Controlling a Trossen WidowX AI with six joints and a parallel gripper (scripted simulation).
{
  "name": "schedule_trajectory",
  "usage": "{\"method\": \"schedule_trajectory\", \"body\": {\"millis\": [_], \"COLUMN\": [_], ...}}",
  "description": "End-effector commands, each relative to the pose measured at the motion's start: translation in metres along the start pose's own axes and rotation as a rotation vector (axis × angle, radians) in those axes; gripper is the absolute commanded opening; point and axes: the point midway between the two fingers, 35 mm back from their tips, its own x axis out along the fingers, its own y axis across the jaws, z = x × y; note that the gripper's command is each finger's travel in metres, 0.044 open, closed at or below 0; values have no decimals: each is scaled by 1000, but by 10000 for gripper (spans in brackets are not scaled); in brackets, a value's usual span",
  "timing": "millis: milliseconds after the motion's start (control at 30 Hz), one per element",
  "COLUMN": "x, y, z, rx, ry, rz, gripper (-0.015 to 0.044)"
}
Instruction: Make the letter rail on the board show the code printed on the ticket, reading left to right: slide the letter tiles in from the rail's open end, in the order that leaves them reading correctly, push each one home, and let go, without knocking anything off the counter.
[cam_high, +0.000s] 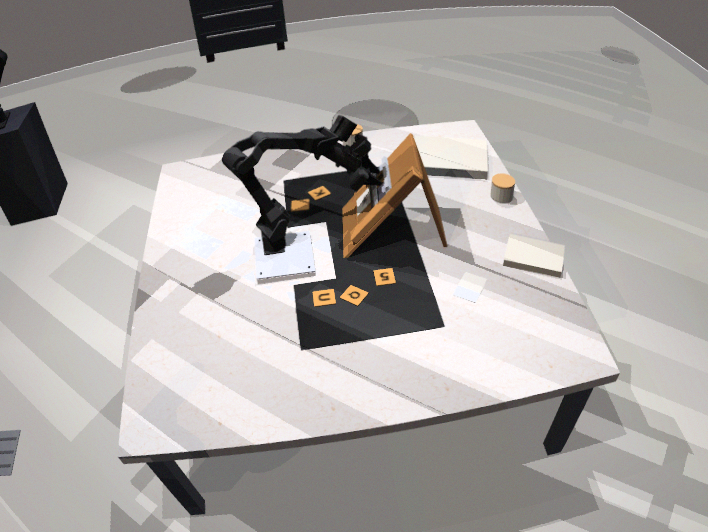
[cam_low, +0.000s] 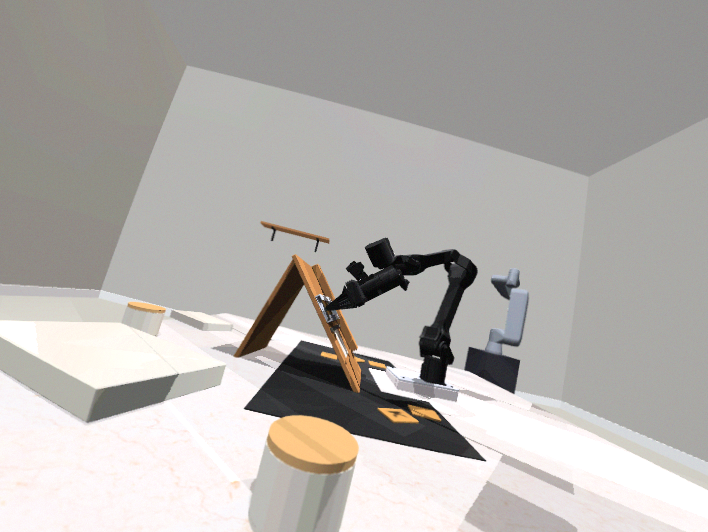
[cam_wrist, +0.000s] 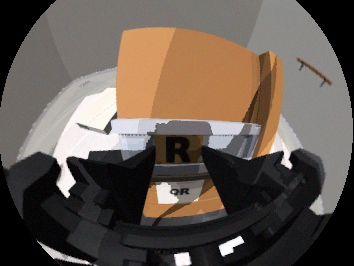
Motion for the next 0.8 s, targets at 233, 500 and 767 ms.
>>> {"method": "schedule_trajectory", "body": {"millis": [233, 500, 767], "x": [-2, -2, -2], "y": [-8, -13, -18], "z": [3, 3, 3], "rx": [2, 2, 2], "ry": [-10, -10, -10], "rz": [5, 5, 4], "gripper": [0, 0, 0]}}
